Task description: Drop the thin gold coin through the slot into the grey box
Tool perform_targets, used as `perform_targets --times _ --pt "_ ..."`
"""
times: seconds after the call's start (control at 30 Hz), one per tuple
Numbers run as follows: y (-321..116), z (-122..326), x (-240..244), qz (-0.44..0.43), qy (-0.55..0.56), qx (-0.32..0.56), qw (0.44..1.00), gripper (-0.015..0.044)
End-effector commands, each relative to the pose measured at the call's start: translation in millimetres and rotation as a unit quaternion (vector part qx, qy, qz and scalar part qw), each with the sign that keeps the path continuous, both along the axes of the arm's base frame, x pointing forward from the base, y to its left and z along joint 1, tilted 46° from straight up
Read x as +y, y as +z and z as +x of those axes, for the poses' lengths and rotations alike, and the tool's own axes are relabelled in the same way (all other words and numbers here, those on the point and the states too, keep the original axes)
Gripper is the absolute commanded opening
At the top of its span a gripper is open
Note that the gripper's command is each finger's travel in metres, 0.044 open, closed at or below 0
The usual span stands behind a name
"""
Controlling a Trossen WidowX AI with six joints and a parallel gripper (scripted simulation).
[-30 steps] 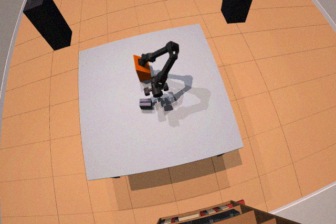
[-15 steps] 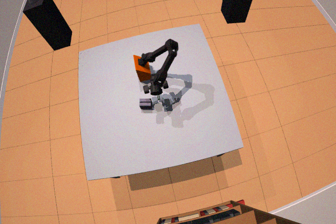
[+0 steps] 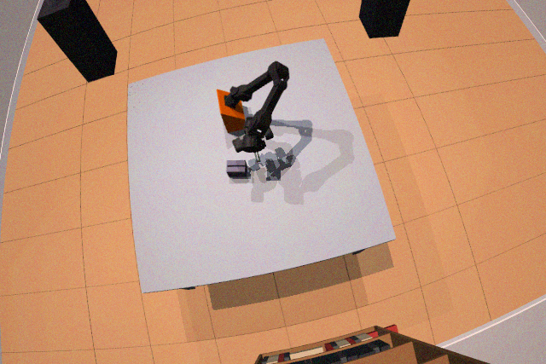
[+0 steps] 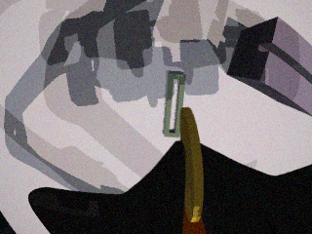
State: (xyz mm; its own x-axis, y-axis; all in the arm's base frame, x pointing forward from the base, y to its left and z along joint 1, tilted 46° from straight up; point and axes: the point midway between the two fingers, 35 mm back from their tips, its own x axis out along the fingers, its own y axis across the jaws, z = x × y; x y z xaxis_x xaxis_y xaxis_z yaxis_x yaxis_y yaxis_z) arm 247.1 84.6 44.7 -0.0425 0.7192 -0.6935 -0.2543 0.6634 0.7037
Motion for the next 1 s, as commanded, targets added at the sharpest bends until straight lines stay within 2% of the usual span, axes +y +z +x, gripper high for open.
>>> perform_targets --times 0.0,0.47,0.97 --pt "-0.1 -0.6 -0.5 0.0 0.035 -0.035 0.999 0.0" --pt "0.4 -1.7 -0.2 0.011 0.199 -0.205 0.958 0.0" --pt "0.9 -2.9 0.1 0.021 0.362 -0.373 0.854 0.0"
